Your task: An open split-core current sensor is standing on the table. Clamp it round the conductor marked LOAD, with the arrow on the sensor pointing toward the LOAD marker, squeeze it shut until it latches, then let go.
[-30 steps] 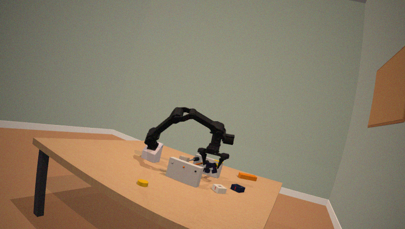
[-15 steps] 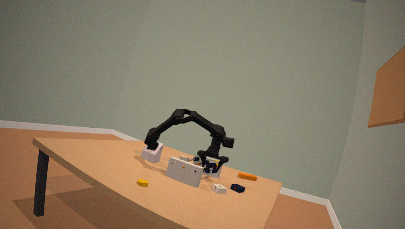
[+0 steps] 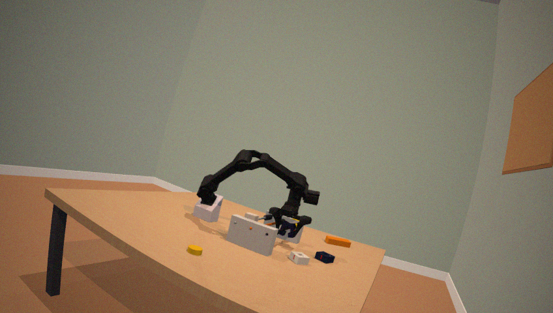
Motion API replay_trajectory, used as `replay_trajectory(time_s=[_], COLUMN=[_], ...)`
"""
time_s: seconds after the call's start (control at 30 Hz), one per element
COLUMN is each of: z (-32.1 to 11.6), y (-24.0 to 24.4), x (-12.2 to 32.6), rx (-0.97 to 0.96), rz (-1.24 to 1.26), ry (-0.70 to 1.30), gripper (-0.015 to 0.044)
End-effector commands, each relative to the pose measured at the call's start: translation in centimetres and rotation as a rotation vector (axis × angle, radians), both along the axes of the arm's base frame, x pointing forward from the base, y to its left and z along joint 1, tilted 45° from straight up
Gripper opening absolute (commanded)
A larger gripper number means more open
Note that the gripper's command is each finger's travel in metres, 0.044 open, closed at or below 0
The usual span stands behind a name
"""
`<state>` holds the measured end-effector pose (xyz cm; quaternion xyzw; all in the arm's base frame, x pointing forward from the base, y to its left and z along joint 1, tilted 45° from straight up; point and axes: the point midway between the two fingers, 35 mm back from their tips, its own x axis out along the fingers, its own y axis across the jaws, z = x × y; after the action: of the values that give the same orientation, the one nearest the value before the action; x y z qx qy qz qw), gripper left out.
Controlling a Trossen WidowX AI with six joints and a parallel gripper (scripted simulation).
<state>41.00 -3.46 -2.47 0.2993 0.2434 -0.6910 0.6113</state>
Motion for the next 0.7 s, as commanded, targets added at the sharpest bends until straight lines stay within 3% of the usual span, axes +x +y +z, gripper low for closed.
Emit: replay_trajectory(time_s=[0.0, 0.47, 0.67], z=[-0.01, -0.01, -0.01], y=[0.02, 0.02, 0.02], x=[-0.06, -0.06, -0.06], rx=[0.0, 0.0, 0.0], rz=[0.0, 0.0, 0.0], ry=[0.002, 0.002, 0.002], gripper=[0.038, 0.0287, 0.0129])
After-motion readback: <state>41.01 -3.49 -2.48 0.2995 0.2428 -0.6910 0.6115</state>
